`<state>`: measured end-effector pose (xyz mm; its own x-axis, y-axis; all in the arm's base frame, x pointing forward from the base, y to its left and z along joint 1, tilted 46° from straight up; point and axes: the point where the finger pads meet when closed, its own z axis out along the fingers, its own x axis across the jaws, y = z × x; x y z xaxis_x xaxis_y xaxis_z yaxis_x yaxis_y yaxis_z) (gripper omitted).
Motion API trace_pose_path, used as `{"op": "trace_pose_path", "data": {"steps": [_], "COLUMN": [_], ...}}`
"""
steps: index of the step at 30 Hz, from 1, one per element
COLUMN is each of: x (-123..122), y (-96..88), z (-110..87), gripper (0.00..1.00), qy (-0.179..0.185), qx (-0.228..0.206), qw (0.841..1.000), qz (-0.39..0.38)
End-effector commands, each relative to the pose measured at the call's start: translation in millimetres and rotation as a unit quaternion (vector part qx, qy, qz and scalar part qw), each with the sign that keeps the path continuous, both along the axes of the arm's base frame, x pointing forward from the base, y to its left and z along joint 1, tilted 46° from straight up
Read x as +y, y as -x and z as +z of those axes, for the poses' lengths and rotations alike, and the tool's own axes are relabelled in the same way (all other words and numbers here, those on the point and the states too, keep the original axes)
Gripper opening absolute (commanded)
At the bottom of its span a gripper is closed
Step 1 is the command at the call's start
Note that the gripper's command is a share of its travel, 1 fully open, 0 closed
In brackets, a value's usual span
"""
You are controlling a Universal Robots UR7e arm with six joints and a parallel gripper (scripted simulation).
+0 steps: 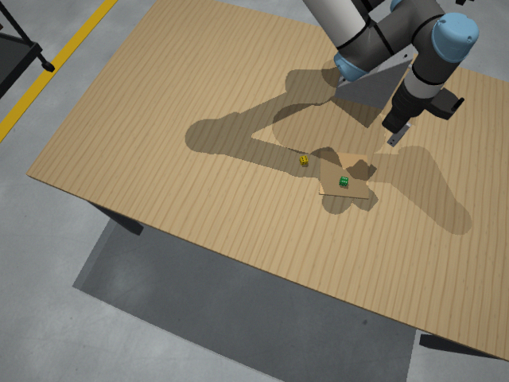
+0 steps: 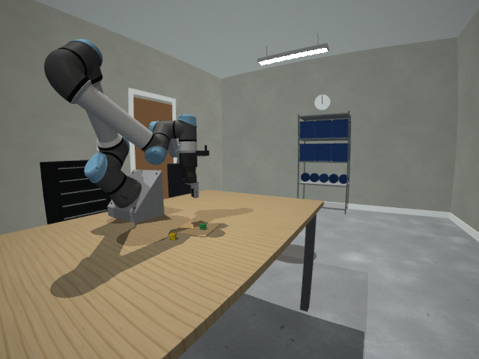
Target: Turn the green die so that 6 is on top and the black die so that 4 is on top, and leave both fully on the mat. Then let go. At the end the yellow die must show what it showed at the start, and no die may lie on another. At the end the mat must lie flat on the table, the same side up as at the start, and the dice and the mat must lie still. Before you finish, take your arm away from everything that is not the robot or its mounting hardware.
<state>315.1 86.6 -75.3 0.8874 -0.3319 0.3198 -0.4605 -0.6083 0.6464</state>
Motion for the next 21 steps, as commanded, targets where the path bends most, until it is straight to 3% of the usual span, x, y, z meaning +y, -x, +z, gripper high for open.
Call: {"op": "trace_pose_path", "data": {"steps": [1,11,21], "x": [0.3,0.8,2.5], "y": [-0.3,-2.3,-9.4], "z": [0.1,-0.5,-2.5], "gripper": [0.4,0.4,0.4], "qy": [0.0,0.0,0.001], "qx": [-0.001,-0.013,-0.058], "qw": [1.0,1.0,0.997], "qz": [0.0,-0.012,-0.055]}}
